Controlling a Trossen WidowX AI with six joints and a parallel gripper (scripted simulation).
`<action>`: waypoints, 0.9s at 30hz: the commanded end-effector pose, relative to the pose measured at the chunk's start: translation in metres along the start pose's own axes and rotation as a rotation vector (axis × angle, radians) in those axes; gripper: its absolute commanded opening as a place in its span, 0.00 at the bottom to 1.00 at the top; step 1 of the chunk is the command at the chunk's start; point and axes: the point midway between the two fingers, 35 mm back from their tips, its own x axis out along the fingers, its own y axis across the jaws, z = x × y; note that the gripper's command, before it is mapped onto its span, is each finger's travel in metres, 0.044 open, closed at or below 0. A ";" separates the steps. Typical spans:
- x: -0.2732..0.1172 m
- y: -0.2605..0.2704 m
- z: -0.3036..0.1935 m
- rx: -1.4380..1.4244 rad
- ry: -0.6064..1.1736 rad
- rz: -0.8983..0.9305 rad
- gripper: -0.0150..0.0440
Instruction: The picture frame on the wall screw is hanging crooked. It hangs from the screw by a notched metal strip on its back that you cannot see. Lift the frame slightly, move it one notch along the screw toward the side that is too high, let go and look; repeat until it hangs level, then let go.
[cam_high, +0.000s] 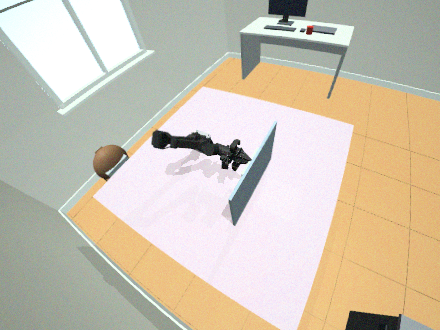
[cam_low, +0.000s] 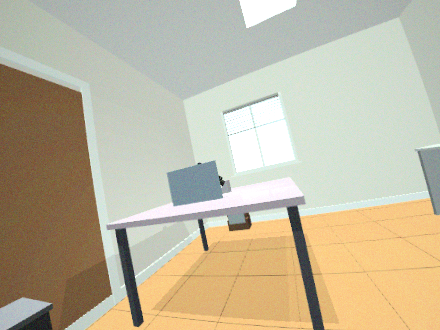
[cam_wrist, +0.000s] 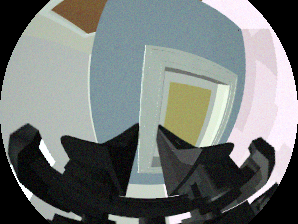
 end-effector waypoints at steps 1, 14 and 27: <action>0.000 0.000 0.000 0.003 0.000 0.000 0.34; -0.004 0.001 0.001 0.011 0.000 0.000 0.69; -0.088 0.003 0.004 0.166 0.006 0.005 0.69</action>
